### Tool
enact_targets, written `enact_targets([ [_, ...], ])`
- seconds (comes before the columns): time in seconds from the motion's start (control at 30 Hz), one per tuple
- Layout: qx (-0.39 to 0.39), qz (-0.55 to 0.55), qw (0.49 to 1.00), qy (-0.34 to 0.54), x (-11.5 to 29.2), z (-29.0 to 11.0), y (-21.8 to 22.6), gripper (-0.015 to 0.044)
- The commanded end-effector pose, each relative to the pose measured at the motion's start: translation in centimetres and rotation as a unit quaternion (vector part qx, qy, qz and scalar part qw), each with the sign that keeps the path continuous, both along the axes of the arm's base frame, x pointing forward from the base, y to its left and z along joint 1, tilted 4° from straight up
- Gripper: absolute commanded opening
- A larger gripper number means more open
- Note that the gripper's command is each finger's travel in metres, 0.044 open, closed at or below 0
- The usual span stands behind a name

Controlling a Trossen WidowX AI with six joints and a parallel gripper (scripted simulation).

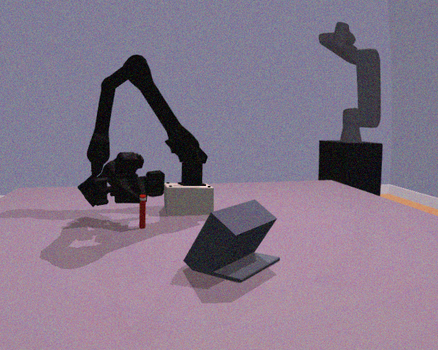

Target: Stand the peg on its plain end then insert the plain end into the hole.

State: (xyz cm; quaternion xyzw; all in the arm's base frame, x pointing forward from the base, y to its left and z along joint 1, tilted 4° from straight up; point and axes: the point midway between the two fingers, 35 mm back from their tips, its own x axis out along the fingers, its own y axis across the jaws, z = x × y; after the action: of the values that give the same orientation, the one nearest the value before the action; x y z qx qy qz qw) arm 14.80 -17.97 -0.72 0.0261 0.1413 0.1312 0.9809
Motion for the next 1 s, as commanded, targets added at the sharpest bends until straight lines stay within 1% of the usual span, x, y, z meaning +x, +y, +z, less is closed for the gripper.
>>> enact_targets([
  [0.0, 0.000, 0.000, 1.000, 0.000, -0.16, -0.16, 0.00, 0.0049],
  [0.97, 0.013, -0.013, 1.000, -0.013, -0.63, -0.25, -0.10, 0.0049],
])
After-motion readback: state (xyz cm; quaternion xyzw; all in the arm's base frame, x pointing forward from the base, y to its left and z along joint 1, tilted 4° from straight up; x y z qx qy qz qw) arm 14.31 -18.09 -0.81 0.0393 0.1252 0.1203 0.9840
